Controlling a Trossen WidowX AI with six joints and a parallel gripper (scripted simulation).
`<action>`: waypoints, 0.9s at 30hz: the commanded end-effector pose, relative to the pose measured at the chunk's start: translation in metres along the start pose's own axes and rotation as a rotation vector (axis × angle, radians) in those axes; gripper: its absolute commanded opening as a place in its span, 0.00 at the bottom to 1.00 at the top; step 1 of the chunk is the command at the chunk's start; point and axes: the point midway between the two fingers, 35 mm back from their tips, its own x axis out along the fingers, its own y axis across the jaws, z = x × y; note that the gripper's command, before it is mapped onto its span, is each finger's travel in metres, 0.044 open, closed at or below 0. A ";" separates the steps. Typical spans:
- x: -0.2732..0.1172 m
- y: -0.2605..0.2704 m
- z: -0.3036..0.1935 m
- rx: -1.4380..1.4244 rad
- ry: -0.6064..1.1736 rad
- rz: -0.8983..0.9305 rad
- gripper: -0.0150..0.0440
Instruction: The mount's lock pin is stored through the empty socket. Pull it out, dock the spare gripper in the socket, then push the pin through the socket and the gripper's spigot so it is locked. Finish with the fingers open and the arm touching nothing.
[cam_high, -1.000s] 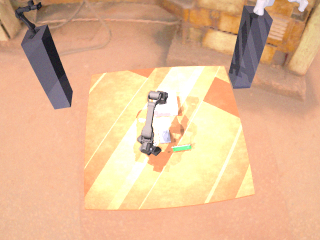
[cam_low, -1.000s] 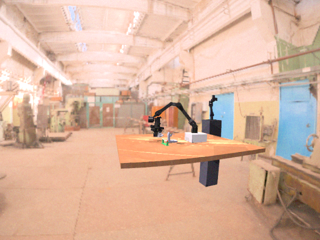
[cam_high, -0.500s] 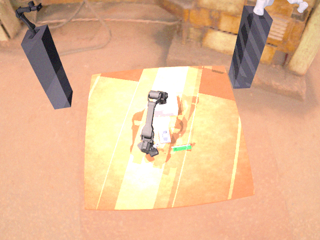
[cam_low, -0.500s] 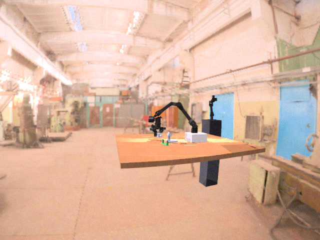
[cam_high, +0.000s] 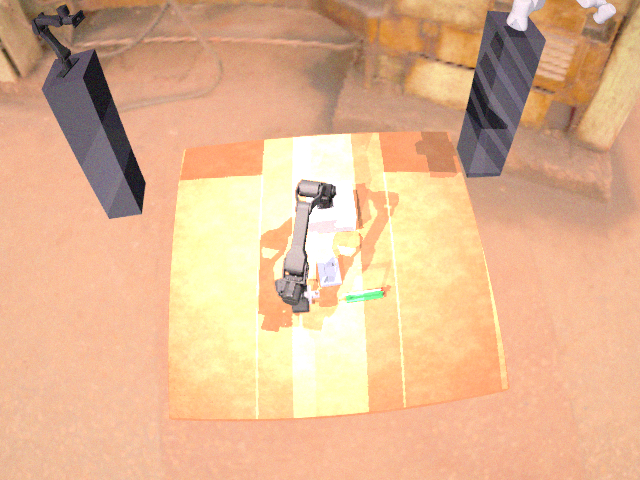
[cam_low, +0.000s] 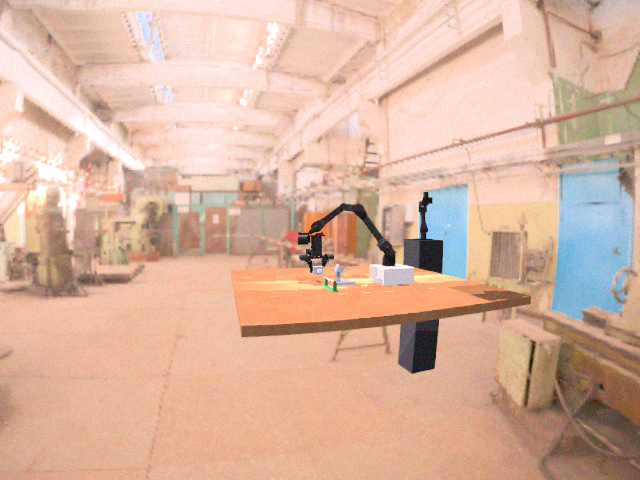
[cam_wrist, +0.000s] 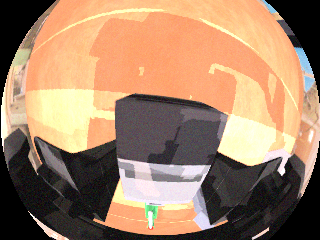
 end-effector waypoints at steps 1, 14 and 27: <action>-0.003 0.000 0.000 0.093 -0.002 0.009 0.25; -0.004 -0.003 -0.001 0.414 -0.001 0.009 0.25; -0.004 -0.006 -0.003 0.735 0.001 0.009 0.25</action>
